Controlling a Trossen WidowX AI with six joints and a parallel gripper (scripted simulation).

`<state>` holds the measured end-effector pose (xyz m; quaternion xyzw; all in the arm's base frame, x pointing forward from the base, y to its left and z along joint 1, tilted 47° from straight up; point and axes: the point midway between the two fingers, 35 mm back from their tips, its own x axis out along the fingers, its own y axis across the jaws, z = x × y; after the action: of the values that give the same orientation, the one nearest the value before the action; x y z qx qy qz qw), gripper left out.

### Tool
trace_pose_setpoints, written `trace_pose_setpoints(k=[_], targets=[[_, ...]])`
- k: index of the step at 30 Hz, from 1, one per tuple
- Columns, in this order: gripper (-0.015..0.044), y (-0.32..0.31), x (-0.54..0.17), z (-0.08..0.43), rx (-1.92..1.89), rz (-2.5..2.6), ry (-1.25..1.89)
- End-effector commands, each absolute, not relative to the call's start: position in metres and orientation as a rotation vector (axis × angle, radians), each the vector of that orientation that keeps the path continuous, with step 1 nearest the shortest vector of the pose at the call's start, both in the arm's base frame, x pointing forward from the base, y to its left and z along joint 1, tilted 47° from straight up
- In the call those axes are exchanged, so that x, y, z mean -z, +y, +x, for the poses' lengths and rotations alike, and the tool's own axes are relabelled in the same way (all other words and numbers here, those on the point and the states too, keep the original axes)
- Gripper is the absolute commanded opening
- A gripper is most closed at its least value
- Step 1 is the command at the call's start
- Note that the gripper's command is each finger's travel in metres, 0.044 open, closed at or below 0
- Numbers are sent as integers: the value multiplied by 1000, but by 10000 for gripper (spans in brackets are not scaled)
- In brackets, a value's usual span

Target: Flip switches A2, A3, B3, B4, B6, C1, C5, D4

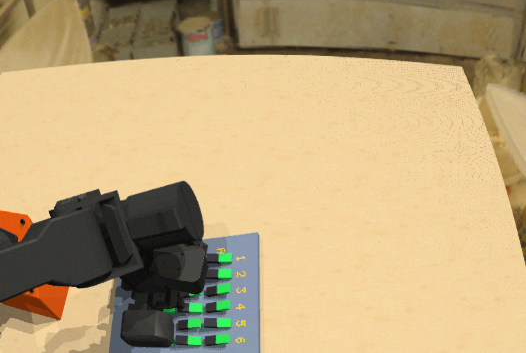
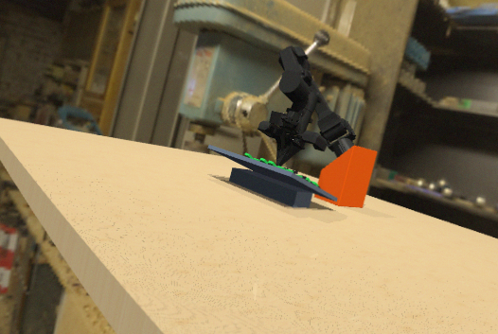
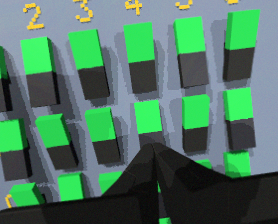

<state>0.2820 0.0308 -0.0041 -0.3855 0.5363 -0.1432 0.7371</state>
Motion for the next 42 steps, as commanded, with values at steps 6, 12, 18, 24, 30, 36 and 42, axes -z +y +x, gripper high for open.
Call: trace_pose_setpoints(k=[6, 12, 18, 24, 30, 36, 42], targets=[[0, 30, 5, 282, 314, -853, 1179], [0, 30, 5, 282, 314, -853, 1179], [0, 30, 5, 282, 314, -853, 1179], [0, 29, 6, 282, 314, -853, 1179], [0, 29, 6, 283, 314, -853, 1179], [0, 28, 7, 283, 314, -853, 1179], [0, 27, 7, 283, 314, -853, 1179]])
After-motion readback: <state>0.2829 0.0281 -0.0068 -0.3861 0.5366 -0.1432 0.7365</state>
